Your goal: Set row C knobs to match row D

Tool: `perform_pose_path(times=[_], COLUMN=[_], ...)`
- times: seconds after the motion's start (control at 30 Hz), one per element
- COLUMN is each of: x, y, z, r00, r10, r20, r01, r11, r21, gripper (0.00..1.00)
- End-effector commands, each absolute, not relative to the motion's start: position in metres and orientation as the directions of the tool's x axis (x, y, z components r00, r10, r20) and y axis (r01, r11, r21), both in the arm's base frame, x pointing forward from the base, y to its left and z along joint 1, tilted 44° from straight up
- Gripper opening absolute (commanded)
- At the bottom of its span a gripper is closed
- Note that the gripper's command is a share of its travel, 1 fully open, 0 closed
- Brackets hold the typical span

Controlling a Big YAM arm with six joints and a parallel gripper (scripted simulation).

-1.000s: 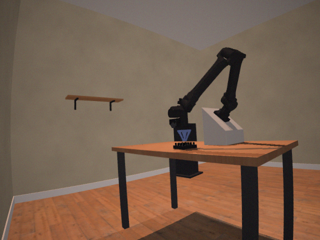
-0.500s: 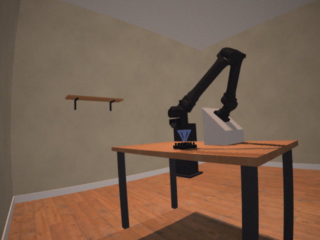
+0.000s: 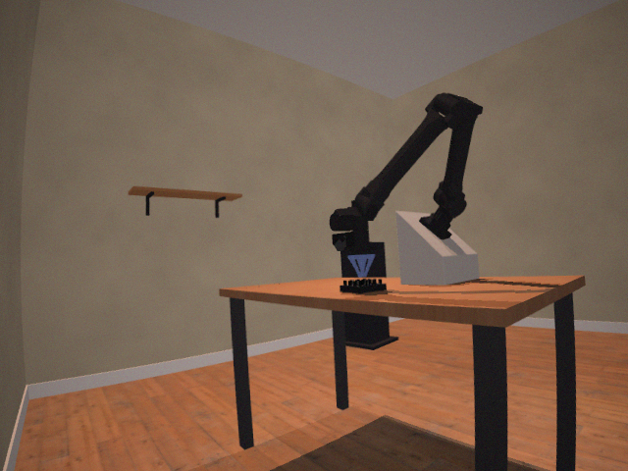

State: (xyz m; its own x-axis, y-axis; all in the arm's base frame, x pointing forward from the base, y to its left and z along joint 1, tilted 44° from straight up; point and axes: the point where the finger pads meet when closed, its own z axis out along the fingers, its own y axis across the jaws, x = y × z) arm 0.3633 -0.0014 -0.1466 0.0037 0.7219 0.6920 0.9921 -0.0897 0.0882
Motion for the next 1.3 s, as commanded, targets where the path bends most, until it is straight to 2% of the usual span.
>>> perform_pose_path(times=[0.0, 1.27], x=[0.3623, 0.3602], y=[0.0010, 0.0039], z=[-0.1507, -0.1505], r00=[0.016, 0.013], r10=[0.719, 0.719], r20=[0.695, 0.695], r01=[0.992, 0.993], r11=[-0.096, -0.091], r21=[0.077, 0.076], gripper=[0.20, 0.20])
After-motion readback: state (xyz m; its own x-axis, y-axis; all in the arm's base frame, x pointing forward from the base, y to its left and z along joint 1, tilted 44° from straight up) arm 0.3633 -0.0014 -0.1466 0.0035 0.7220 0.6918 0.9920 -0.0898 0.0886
